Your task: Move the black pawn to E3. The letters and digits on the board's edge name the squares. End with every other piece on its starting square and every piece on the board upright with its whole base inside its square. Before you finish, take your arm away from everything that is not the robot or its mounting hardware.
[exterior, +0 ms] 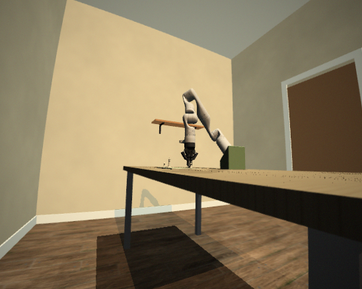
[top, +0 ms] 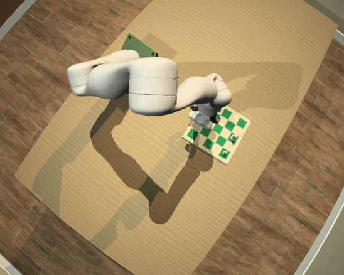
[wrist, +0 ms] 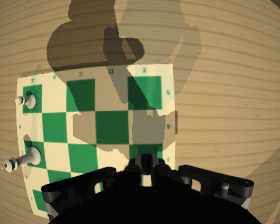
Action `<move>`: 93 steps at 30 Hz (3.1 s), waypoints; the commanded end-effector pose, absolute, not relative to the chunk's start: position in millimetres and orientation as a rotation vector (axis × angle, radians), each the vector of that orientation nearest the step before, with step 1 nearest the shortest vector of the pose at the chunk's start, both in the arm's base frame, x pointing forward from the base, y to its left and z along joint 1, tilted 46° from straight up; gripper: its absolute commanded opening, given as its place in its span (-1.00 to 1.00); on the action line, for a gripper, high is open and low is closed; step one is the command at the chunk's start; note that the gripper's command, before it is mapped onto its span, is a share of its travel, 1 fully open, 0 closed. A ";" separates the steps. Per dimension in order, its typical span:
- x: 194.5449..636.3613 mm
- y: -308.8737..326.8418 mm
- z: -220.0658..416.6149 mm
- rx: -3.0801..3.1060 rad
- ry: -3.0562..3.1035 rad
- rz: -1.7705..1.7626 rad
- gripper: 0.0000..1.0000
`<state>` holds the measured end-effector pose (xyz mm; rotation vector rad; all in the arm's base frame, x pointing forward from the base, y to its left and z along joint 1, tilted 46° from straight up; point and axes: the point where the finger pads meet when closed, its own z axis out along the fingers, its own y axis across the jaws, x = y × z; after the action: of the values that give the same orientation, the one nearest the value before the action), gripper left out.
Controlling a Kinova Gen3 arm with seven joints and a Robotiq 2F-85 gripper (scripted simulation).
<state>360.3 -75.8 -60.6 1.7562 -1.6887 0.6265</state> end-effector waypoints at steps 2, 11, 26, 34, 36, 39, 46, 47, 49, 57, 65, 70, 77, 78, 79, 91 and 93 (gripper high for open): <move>360.8 -75.1 -60.4 1.758 -1.689 0.627 -1.00; 360.7 -76.1 -61.4 1.758 -1.689 0.627 -1.00; 360.5 -77.5 -62.7 1.758 -1.689 0.627 -1.00; 360.5 -77.5 -62.7 1.758 -1.689 0.627 -1.00; 360.5 -77.5 -62.7 1.758 -1.689 0.627 -1.00; 360.5 -77.5 -62.7 1.758 -1.689 0.627 -1.00; 360.5 -77.5 -62.7 1.758 -1.689 0.627 -1.00; 360.5 -77.5 -62.7 1.758 -1.689 0.627 -1.00; 360.5 -77.5 -62.7 1.758 -1.689 0.627 -1.00; 360.5 -77.5 -62.7 1.758 -1.689 0.627 -1.00; 360.5 -77.5 -62.7 1.758 -1.689 0.627 -0.73; 360.5 -77.5 -62.7 1.758 -1.689 0.627 -0.60; 360.5 -77.5 -62.7 1.758 -1.689 0.627 -0.33; 360.5 -77.5 -62.7 1.758 -1.689 0.627 -0.33; 360.5 -77.5 -62.7 1.758 -1.689 0.627 -0.33; 361.0 -73.7 -59.0 1.758 -1.689 0.627 -0.33; 361.4 -69.6 -55.0 1.758 -1.689 0.627 -0.33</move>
<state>358.3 -75.4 -58.8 1.7499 -1.6845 0.6231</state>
